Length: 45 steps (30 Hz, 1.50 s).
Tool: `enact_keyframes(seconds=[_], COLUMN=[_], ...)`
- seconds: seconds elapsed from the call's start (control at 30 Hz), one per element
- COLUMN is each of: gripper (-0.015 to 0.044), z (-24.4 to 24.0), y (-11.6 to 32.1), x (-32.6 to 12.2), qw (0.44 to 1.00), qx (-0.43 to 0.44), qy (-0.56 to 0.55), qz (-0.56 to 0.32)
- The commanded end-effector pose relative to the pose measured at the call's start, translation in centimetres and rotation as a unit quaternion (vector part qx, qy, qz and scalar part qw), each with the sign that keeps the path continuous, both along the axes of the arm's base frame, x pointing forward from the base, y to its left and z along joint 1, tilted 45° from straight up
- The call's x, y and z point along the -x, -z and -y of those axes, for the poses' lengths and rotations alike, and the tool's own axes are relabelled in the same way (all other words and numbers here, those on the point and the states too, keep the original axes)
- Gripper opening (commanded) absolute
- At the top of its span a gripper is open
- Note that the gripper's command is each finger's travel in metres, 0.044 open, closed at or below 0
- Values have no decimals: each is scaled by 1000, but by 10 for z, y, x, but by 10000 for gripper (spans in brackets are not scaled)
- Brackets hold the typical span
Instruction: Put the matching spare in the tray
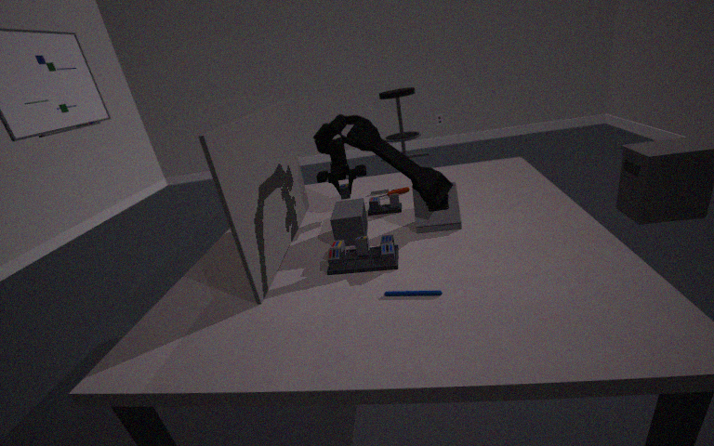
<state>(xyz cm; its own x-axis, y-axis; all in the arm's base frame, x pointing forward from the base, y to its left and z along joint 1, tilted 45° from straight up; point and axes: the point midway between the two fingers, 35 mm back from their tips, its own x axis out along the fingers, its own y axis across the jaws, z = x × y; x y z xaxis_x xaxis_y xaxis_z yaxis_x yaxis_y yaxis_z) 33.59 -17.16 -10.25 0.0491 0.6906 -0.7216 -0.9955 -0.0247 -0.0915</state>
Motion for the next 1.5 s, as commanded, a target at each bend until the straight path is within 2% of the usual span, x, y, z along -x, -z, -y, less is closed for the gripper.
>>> enact_keyframes(seconds=[0.0, 1.47], gripper=[0, 0], z=[-3, -29], y=[3, 26], x=[1, 2], qw=[1000, 1000], qx=[-3, -4], qy=[2, 2], qz=[-2, -2])
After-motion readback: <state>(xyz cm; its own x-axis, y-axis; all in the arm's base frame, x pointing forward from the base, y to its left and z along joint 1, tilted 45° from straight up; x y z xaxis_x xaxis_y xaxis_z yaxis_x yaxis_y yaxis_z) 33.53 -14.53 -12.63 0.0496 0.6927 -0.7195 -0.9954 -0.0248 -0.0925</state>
